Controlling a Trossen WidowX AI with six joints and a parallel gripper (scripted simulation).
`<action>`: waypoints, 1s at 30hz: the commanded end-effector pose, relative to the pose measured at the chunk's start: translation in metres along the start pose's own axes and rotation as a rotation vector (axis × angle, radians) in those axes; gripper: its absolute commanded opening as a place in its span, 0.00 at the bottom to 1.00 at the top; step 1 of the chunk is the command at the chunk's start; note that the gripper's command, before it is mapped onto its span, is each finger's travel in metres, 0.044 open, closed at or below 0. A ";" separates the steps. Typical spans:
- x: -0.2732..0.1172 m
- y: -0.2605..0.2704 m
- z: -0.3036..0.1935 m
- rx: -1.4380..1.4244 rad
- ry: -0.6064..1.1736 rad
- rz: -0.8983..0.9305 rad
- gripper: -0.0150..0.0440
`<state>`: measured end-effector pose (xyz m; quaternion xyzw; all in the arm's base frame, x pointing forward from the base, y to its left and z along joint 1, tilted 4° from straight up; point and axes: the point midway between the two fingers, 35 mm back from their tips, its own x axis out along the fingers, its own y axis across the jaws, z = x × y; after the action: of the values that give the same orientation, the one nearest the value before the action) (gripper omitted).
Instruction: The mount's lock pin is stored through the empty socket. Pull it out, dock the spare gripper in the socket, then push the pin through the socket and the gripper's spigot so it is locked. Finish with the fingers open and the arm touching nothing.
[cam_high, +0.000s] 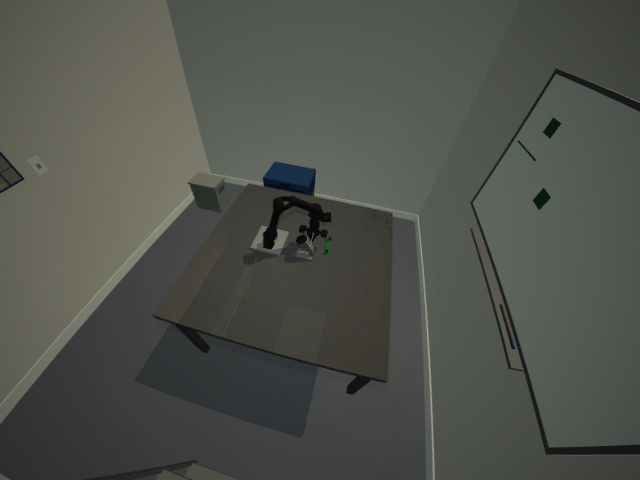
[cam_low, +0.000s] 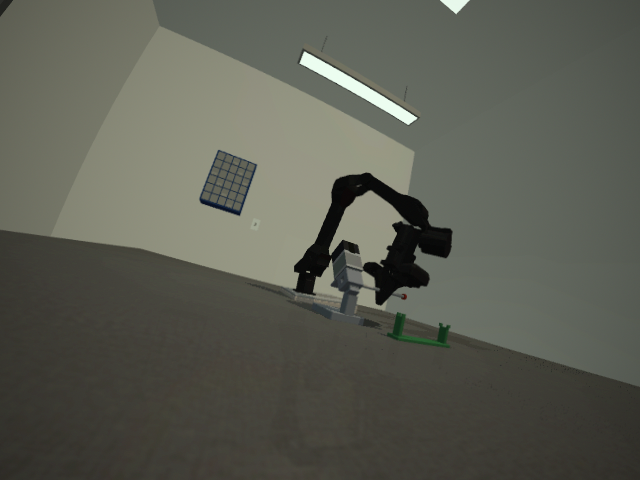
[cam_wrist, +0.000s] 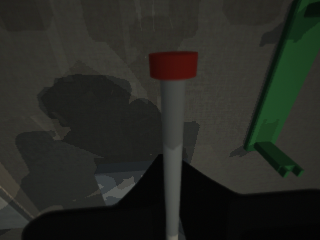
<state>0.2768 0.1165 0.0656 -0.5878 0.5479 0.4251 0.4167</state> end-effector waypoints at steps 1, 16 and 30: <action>0.000 0.000 -0.003 -0.003 -0.001 -0.002 0.25; 0.002 -0.001 -0.013 -0.004 -0.001 0.003 0.25; 0.005 -0.001 -0.022 -0.006 -0.002 0.009 0.25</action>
<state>0.2786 0.0964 0.0667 -0.5845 0.5505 0.4287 0.4142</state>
